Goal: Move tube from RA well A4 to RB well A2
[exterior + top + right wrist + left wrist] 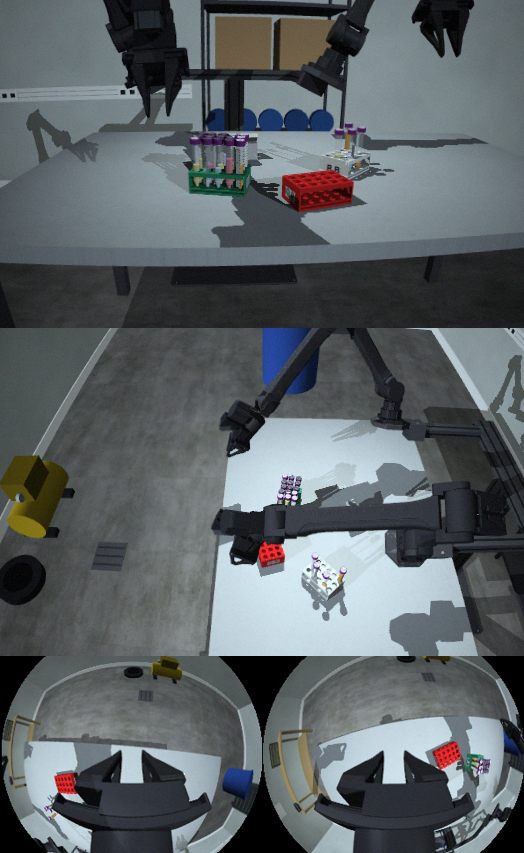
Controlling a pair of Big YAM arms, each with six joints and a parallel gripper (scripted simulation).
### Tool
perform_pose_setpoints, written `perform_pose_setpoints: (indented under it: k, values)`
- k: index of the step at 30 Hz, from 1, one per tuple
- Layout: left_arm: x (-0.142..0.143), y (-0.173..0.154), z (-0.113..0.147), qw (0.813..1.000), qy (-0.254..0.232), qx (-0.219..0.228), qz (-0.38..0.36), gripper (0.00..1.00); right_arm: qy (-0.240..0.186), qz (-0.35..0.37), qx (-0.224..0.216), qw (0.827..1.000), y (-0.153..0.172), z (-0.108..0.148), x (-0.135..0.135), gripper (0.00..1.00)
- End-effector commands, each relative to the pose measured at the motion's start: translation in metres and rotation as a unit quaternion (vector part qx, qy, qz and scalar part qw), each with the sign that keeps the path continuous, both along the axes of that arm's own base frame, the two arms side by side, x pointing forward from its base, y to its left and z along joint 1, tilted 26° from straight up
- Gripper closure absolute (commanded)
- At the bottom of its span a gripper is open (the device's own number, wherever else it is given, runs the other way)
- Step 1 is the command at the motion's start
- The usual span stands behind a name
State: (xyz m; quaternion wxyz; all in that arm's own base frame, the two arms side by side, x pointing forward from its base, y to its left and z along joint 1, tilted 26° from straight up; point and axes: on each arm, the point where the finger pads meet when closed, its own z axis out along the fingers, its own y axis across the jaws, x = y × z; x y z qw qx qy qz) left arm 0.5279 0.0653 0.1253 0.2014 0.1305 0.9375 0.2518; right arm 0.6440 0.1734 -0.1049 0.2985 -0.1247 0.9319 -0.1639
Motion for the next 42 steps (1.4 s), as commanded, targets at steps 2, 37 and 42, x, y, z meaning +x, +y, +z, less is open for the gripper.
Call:
perform_pose_setpoints:
  k: [2,37,42]
  values:
    - [0.011,-0.002,0.015,1.000,-0.018,0.000,-0.001,0.70,0.010,0.001,0.009,1.000,0.031,-0.007,0.006,0.70]
    - [0.011,-0.002,0.015,1.000,-0.018,0.000,-0.001,0.70,0.125,0.010,0.013,0.992,0.137,-0.059,-0.066,0.70]
    - [0.011,-0.002,0.015,1.000,-0.018,0.000,-0.001,0.70,0.154,0.010,0.010,0.988,0.147,-0.064,-0.077,0.70]
